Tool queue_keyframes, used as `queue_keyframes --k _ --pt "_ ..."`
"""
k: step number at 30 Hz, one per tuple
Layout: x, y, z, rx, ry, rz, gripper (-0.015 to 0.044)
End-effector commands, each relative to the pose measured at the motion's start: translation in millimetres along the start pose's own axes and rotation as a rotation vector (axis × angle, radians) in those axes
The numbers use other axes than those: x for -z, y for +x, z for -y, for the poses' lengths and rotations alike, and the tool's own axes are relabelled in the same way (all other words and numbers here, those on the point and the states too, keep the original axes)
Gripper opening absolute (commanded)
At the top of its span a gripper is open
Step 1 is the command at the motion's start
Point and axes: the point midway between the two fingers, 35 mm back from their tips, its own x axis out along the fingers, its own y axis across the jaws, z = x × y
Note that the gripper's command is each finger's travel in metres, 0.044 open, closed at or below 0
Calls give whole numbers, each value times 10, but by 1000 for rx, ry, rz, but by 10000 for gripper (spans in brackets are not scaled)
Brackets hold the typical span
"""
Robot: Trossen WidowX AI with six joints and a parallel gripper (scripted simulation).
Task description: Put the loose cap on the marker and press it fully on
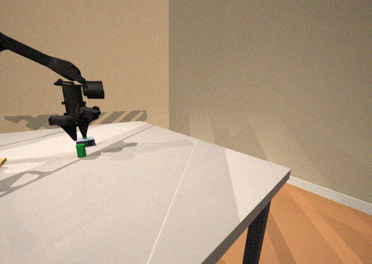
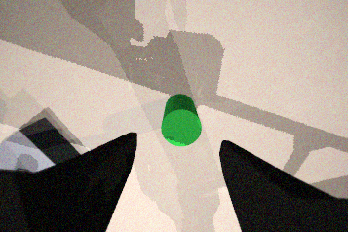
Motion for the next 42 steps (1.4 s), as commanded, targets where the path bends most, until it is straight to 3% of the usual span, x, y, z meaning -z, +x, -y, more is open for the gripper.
queue_keyframes --k 1,39,42 --pt "11 85 13 6 4 -6 251" --pt "26 612 24 6 4 -6 251" --pt "22 611 24 6 4 -6 173"
